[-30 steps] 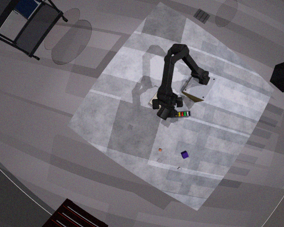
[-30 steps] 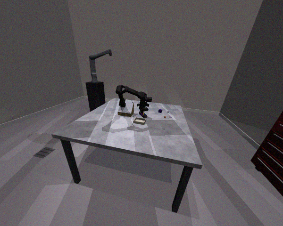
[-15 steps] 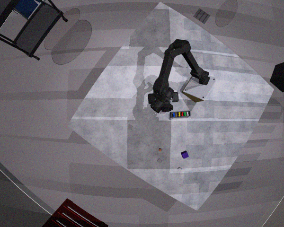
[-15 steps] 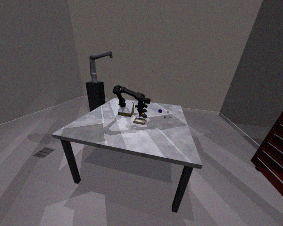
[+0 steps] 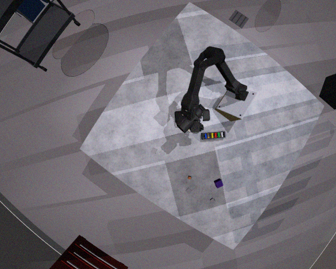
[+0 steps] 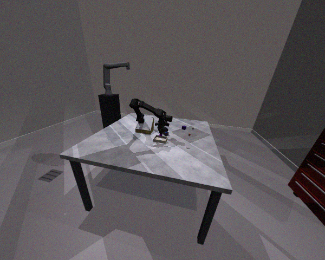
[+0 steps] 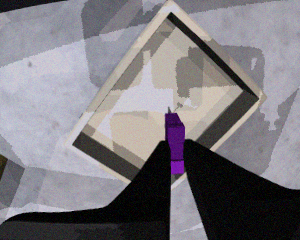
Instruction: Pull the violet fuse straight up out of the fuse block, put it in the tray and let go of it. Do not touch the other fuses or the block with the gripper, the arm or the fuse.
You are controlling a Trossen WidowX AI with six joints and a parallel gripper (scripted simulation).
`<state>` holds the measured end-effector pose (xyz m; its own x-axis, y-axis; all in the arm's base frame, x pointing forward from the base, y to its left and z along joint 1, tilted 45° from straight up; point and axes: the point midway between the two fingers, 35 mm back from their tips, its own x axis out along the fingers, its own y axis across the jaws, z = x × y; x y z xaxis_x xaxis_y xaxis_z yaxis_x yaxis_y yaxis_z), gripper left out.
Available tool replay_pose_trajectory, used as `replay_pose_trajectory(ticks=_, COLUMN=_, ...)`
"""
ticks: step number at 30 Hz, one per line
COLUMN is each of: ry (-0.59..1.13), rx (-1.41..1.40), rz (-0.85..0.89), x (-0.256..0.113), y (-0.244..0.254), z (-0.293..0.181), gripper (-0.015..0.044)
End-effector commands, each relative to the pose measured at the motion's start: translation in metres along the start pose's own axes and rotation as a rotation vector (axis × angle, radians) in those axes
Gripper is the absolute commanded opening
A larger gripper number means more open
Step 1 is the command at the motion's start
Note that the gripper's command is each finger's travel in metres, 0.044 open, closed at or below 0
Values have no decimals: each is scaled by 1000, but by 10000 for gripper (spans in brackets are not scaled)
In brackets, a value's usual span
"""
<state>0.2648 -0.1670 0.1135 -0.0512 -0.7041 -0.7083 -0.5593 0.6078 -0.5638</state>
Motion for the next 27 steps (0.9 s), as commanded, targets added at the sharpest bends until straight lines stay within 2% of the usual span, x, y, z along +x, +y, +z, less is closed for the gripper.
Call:
replay_pose_trajectory(ticks=1, ry=4, rx=-6, rz=8, x=8, y=2, z=0, gripper=0)
replay_pose_trajectory(ticks=8, ry=4, rx=-6, rz=7, x=14, y=2, z=-1, gripper=0)
replay_pose_trajectory(ticks=20, ry=3, rx=0, rz=0, x=10, y=0, z=-1, gripper=315)
replay_pose_trajectory(ticks=21, ry=3, rx=-1, rz=1, x=8, y=1, z=-1, gripper=330)
replay_pose_trajectory(ticks=25, ry=3, rx=-6, rz=8, x=-24, y=2, z=0, gripper=330)
replay_pose_trajectory(ticks=27, ry=3, rx=-6, rz=9, x=-26, y=2, z=0, gripper=330)
